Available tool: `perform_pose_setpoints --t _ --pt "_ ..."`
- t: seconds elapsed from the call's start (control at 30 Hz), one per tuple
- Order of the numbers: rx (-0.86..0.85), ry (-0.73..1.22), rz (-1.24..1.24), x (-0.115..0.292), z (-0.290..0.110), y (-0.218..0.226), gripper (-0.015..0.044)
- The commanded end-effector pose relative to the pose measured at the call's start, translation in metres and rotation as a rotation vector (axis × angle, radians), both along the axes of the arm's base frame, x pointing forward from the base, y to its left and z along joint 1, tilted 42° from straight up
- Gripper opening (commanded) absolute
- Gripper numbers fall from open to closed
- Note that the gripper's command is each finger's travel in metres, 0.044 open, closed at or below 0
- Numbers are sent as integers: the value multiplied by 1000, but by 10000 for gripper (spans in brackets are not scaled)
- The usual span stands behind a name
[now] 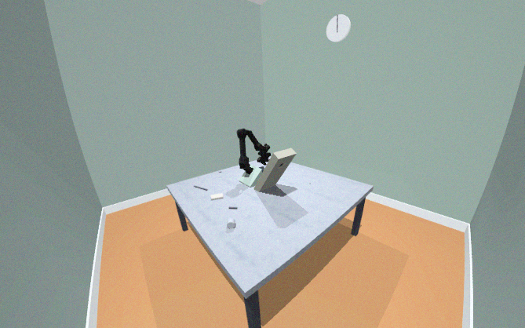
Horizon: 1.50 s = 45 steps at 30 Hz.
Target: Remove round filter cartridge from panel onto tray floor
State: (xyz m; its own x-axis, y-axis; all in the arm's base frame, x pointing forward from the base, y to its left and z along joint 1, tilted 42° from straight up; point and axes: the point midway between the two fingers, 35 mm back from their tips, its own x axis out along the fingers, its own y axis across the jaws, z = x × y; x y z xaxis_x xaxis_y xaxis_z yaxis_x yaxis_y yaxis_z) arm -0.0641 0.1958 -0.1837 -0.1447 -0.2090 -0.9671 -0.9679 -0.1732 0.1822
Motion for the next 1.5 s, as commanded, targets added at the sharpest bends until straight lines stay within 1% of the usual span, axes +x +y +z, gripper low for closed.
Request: perform_pose_setpoints --t 0.0,0.33,0.43,0.53,0.6,0.67,0.7,1.47 --pt "4 1 1 0 0 1 184" --pt "4 1 1 0 0 1 440" --pt "4 1 1 0 8 10 440" --pt "3 0 0 1 43 41 440" --pt "3 0 0 2 53 47 440" --pt "3 0 0 2 53 47 440" --pt "16 7 -6 0 45 45 440" --pt "16 7 -6 0 45 45 440"
